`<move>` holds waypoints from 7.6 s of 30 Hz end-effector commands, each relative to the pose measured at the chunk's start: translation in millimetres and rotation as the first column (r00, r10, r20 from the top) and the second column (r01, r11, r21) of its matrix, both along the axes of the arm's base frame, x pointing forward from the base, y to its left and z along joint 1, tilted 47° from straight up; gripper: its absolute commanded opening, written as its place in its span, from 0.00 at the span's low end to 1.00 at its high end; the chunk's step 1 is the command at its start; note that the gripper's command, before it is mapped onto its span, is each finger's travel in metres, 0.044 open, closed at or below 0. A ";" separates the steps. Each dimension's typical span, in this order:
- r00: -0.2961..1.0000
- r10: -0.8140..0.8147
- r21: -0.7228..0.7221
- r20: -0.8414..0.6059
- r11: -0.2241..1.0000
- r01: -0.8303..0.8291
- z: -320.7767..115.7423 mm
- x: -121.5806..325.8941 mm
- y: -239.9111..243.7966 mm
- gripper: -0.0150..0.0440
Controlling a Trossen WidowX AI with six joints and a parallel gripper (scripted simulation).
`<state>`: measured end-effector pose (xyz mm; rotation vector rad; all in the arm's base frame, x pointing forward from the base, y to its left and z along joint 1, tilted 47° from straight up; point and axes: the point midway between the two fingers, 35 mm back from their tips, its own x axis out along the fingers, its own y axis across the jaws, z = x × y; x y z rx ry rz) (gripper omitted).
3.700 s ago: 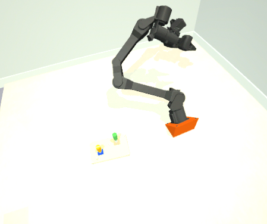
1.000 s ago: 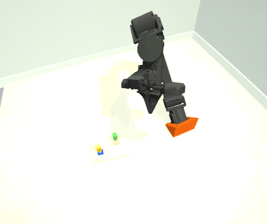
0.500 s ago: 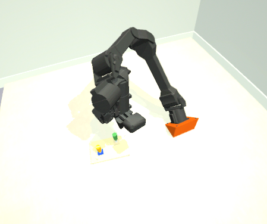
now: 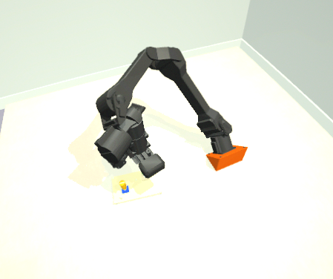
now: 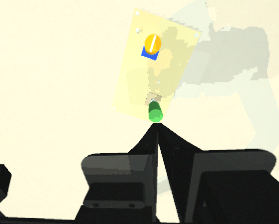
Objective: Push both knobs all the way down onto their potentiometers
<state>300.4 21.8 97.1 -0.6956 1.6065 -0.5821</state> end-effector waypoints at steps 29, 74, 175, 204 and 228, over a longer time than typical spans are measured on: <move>1.000 -0.003 -0.005 0.001 1.000 0.003 -14.1 -1.1 -16.2 0.25; 1.000 -0.003 -0.006 0.002 1.000 0.003 -21.4 -2.0 -24.1 0.25; 1.000 -0.003 -0.006 0.002 1.000 0.003 -32.8 -3.6 -36.4 0.25; 1.000 -0.003 -0.006 0.002 1.000 0.003 -33.8 -3.7 -37.5 0.25; 1.000 -0.003 -0.006 0.002 1.000 0.003 -32.7 -3.5 -36.2 0.25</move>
